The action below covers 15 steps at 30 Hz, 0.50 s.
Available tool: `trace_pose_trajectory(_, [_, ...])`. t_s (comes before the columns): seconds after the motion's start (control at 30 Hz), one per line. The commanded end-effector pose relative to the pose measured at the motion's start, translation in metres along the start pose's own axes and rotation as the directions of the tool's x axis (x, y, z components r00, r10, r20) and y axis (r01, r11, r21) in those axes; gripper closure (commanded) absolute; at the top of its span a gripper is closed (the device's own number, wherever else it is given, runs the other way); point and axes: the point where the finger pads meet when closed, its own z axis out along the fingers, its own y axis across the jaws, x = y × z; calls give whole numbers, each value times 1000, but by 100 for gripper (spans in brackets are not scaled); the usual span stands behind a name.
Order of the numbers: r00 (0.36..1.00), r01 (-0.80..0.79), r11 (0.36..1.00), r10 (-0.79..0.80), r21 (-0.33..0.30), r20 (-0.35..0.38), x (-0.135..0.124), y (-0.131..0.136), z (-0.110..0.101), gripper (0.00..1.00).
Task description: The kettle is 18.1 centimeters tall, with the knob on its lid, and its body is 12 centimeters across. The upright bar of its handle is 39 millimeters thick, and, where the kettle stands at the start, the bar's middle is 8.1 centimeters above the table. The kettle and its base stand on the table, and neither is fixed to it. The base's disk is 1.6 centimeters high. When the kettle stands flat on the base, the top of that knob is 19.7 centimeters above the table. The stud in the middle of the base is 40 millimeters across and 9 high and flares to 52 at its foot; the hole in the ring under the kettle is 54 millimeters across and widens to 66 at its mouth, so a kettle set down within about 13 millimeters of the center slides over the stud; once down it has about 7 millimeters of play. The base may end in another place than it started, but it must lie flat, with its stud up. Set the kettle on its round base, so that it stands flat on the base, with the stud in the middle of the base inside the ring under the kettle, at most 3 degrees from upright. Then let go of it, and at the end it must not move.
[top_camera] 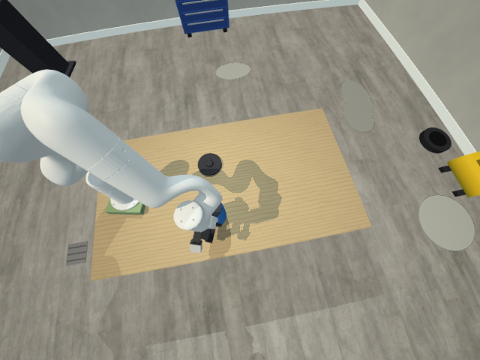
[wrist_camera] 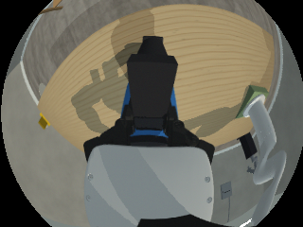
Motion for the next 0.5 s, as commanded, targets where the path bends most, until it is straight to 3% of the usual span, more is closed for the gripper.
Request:
trace_pose_trajectory(0.0, [1000, 0, 1000, 0, 2, -1, 0, -1, -1, 100])
trace_pose_trajectory(0.47, [1000, 0, 1000, 0, 2, -1, -6, -1, -10, 100])
